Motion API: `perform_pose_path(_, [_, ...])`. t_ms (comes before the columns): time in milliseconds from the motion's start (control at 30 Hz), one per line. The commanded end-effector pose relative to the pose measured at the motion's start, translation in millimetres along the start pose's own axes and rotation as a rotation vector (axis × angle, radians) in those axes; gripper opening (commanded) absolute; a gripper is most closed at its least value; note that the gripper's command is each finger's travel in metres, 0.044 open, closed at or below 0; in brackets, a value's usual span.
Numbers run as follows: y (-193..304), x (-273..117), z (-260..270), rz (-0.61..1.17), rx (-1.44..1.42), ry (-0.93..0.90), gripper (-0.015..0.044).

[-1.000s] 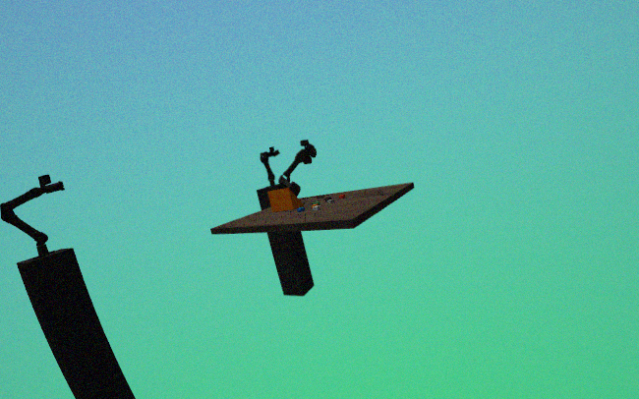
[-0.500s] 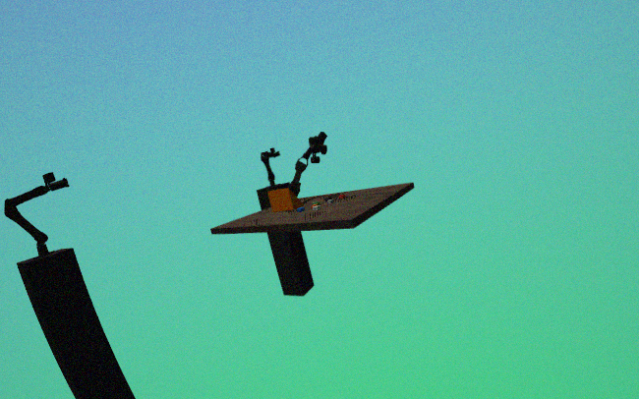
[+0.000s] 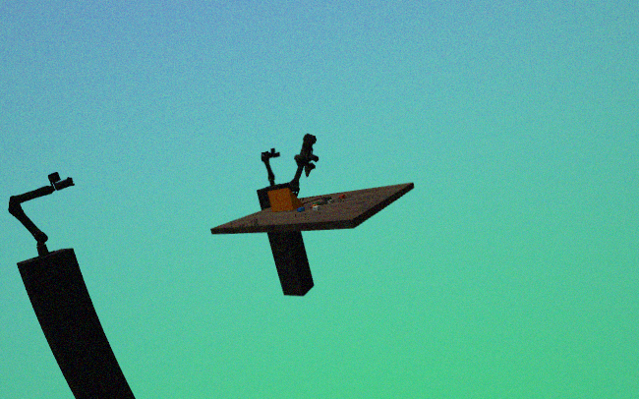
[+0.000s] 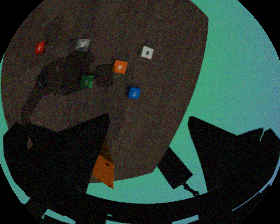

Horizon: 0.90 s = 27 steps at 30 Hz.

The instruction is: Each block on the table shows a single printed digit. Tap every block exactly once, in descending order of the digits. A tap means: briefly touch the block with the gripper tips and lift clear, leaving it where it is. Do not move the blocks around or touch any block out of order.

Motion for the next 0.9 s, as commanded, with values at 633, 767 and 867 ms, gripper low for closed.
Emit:
perform_pose_path(633, [24,116,-76,0.054,0.232,-0.459,0.04])
perform_pose_path(767, [24,116,-76,0.054,0.232,-0.459,0.04])
perform_pose_path(867, [24,116,-76,0.054,0.232,-0.459,0.04])
Point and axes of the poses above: the point midway between the two fingers, 35 mm back from their tips, its own x axis out along the fingers, its own z axis across the jaws, y = z × x, the point moved 10 cm from there along -x, back along the fingers, and after that the axes turned 14 degrees about x, right-handed, at the moved point
